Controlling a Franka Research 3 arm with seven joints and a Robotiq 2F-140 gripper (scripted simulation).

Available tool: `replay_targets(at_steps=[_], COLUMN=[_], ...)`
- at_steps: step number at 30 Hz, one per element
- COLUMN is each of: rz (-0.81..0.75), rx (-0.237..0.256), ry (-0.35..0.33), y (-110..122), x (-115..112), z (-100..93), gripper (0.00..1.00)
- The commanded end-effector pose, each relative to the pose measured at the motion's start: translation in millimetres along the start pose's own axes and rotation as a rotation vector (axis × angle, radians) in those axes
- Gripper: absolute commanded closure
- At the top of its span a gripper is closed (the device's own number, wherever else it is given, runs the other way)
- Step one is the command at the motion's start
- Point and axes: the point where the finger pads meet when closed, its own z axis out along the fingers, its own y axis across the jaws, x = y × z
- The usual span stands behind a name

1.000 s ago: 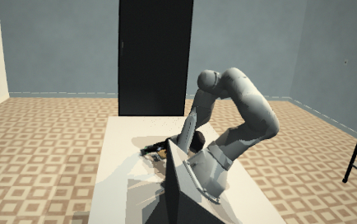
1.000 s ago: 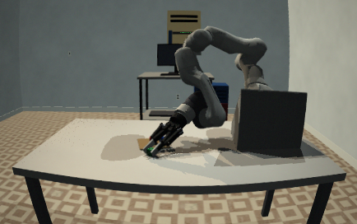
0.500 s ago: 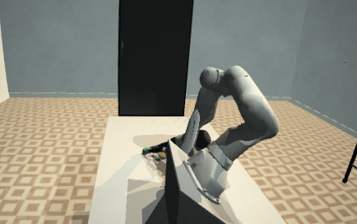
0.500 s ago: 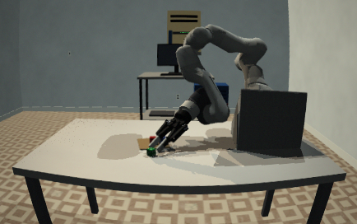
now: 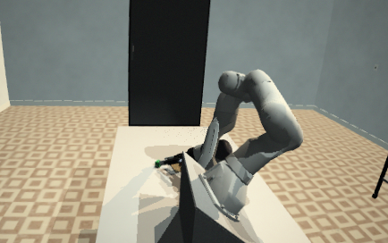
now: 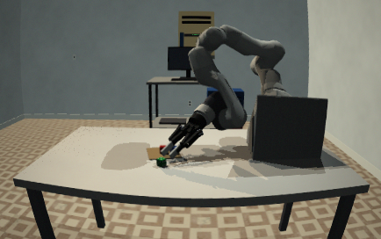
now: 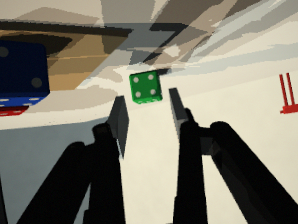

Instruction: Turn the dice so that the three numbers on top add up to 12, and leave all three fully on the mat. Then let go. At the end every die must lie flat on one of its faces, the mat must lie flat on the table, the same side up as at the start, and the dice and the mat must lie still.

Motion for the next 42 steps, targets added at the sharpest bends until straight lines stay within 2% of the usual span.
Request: replay_targets(at_steps=[1,4,15,26,30,34,36,38,42], rz=[-0.01,-0.01,-0.01,-0.01,-0.011,-0.01,-0.01,-0.01,-0.009], rx=[0.001,0.001,0.001,0.001,0.001,0.002,0.002,0.002,0.002], ry=[-0.01,-0.01,-0.01,0.003,0.079,0.225,0.253,0.253,0.349], y=[-0.8,-0.8,-0.4,-0.5,-0.6,-0.2,-0.1,-0.1,0.2], x=[-10.6,-13.7,-51.7,-55.9,-60.3,-68.3,-69.9,-69.9,-75.2], z=[-4.0,-5.7,-26.4,-27.2,-24.0,-19.3,-18.6,-18.6,-14.9], gripper=[0.72,0.72,0.72,0.72,0.72,0.72,0.72,0.72,0.72])
